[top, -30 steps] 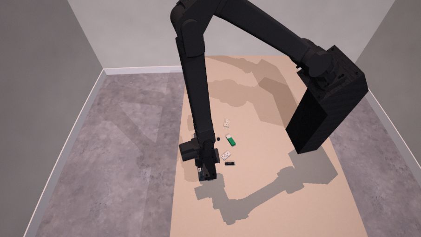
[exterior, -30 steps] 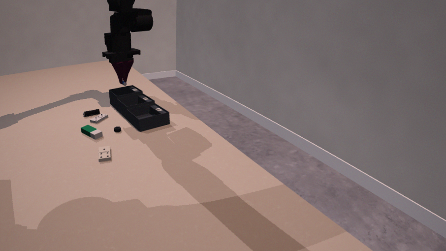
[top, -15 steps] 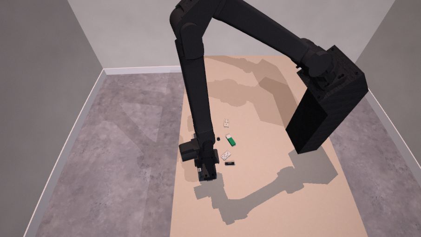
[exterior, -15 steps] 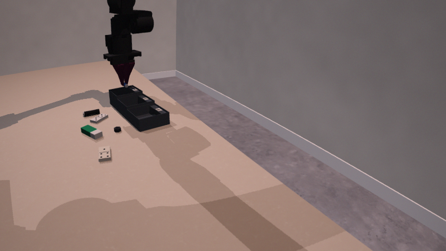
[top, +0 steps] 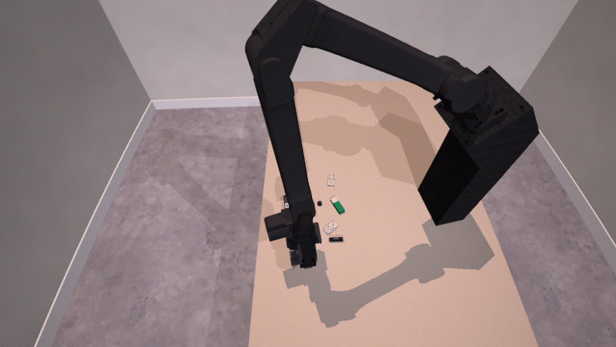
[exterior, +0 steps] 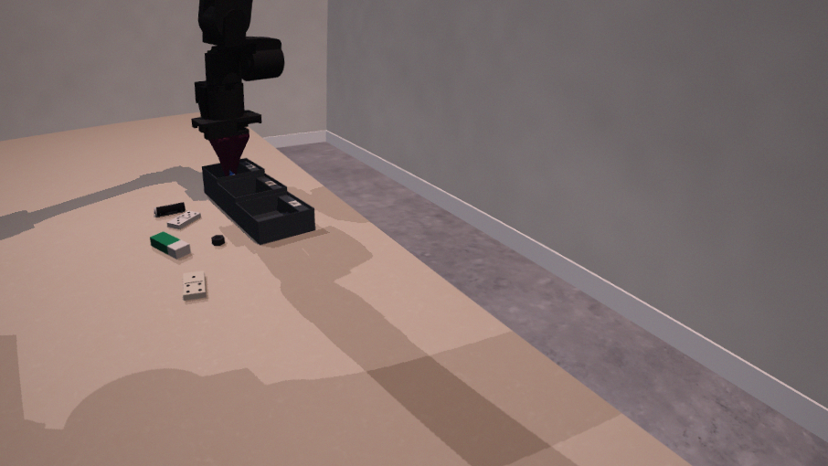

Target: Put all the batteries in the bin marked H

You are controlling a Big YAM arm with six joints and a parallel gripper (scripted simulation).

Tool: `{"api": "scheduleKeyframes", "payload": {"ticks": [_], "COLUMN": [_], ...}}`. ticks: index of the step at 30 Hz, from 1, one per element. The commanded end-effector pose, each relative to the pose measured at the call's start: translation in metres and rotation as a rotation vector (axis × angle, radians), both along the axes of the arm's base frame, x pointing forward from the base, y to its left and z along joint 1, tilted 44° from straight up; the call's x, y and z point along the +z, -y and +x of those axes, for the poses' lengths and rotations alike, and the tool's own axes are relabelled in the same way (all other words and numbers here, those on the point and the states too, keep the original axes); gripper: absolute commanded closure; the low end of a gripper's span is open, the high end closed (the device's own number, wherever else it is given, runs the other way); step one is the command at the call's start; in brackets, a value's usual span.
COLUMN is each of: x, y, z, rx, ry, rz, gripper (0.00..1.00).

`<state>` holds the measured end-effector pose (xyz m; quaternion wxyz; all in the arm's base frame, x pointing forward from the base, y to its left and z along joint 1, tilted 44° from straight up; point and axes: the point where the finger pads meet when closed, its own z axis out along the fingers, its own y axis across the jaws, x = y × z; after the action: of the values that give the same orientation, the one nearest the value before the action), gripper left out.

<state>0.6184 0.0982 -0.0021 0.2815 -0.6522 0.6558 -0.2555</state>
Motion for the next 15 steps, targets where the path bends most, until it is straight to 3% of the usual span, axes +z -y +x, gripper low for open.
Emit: {"api": "scheduleKeyframes", "payload": {"ticks": [1,5,15], "x": [-0.008,-0.014,-0.026], "y": [0.005,0.005,0.002], "z": [0.008,0.013,0.001], "rx": [-0.001,-0.001,0.003], "ry": [0.002,0.003,-0.013], "rz": [-0.003,-0.003,-0.004], "gripper": [0.96,0.96,0.96]}}
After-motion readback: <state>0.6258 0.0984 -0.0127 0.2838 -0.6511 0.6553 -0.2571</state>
